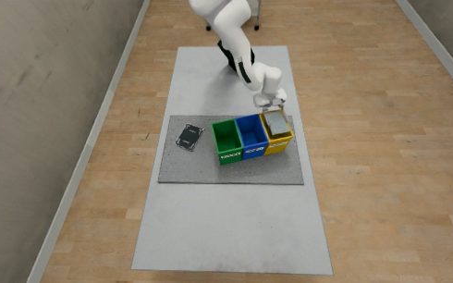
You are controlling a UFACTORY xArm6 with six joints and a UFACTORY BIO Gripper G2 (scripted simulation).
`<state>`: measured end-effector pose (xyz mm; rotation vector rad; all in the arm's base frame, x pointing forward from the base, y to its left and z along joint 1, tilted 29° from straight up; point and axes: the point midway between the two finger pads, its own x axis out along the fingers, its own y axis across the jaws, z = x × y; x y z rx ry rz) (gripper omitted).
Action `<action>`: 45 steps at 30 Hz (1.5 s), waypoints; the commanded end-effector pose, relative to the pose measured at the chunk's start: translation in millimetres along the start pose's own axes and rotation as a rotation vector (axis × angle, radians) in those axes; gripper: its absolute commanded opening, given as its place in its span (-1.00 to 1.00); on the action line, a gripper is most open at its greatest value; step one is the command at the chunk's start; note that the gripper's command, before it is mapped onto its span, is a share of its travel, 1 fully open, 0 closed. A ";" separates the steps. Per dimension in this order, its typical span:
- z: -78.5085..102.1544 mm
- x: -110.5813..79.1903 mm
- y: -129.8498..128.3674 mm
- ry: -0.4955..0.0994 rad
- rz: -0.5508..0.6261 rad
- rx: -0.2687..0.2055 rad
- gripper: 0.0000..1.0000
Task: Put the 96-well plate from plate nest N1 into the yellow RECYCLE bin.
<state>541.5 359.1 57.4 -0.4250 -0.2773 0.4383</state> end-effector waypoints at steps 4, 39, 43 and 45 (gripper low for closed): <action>1.7 0.9 -0.1 -0.003 0.000 0.001 -1.00; -31.2 0.9 -0.6 -0.003 0.000 0.001 -1.00; -31.2 0.9 -0.7 -0.003 0.000 0.001 -1.00; -31.2 0.9 -0.7 -0.003 0.000 0.001 -1.00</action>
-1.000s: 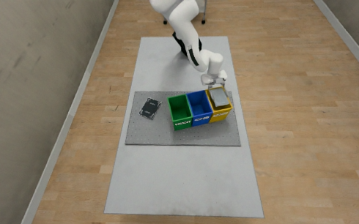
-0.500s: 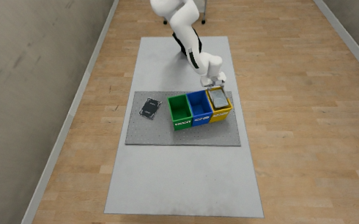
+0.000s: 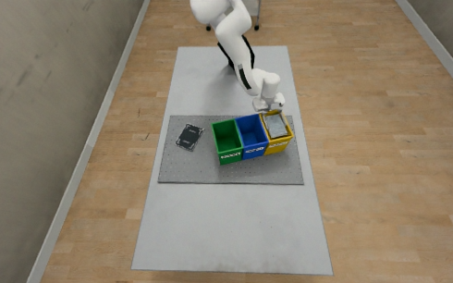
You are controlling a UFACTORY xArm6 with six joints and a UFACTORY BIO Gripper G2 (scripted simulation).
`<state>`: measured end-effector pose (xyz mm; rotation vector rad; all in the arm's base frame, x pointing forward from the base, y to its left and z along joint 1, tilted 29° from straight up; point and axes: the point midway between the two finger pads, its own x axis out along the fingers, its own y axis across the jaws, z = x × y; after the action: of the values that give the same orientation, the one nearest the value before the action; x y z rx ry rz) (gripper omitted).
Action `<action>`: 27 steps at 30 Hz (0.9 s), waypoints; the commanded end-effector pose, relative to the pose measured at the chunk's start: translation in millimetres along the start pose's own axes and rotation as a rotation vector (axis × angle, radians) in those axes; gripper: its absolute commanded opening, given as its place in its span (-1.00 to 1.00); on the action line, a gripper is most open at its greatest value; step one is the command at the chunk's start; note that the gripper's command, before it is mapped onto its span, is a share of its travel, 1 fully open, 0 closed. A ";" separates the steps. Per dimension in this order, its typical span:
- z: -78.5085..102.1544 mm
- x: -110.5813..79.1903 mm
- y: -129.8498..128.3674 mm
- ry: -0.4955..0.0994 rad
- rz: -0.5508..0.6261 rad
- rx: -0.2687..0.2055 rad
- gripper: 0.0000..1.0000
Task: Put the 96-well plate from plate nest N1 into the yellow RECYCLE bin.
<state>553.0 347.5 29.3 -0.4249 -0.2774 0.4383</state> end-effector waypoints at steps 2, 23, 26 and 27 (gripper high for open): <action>1.3 1.0 0.1 -0.003 0.000 0.001 -1.00; 1.3 0.9 0.1 -0.003 0.000 0.001 -0.64; 1.3 1.0 0.1 -0.003 0.000 0.001 -0.64; 1.3 1.0 0.1 -0.003 0.000 0.001 -0.64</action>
<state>553.0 347.3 29.0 -0.4250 -0.2774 0.4384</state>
